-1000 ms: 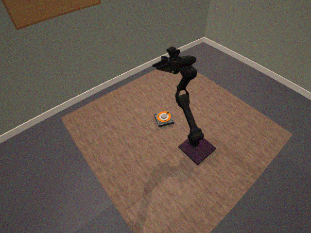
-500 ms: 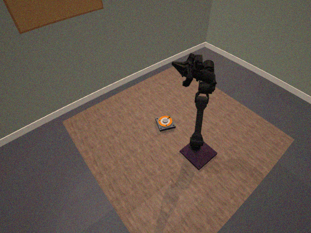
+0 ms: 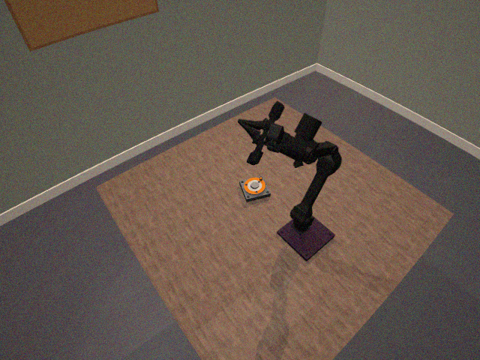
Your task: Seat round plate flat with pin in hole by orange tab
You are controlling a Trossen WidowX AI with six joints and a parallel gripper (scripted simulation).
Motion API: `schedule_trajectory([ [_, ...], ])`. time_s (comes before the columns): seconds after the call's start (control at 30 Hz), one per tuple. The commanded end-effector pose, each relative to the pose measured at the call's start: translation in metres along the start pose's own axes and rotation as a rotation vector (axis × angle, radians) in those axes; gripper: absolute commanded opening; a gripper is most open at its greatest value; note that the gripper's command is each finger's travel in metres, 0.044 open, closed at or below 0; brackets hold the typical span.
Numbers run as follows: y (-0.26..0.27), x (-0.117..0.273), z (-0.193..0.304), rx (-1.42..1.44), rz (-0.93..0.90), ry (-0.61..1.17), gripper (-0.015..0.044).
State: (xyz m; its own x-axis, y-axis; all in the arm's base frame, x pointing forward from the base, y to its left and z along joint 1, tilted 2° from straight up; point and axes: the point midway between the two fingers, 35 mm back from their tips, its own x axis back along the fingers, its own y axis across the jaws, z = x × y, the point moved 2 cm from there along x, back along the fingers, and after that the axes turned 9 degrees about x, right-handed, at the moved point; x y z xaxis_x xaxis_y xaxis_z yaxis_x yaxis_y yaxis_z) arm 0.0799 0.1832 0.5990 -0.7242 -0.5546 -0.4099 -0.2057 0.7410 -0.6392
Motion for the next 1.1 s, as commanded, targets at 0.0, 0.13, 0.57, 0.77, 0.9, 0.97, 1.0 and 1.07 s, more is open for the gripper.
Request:
schedule_trajectory([
  [0.0,0.034,-0.024,0.015,0.103,-0.035,0.05,0.0],
  [0.13,0.065,-0.05,0.045,0.189,-0.087,0.131,0.0],
  [0.57,0.12,-0.098,0.235,0.284,-0.335,0.629,0.0],
  [0.77,0.122,-0.083,0.327,0.183,-0.423,0.91,0.0],
  [0.9,0.116,-0.048,0.405,0.022,-0.468,1.192,0.0],
  [0.97,0.114,-0.04,0.417,-0.013,-0.471,1.242,0.0],
  [1.0,0.112,-0.029,0.431,-0.059,-0.473,1.306,0.0],
  [1.07,0.106,-0.001,0.463,-0.182,-0.469,1.458,0.0],
])
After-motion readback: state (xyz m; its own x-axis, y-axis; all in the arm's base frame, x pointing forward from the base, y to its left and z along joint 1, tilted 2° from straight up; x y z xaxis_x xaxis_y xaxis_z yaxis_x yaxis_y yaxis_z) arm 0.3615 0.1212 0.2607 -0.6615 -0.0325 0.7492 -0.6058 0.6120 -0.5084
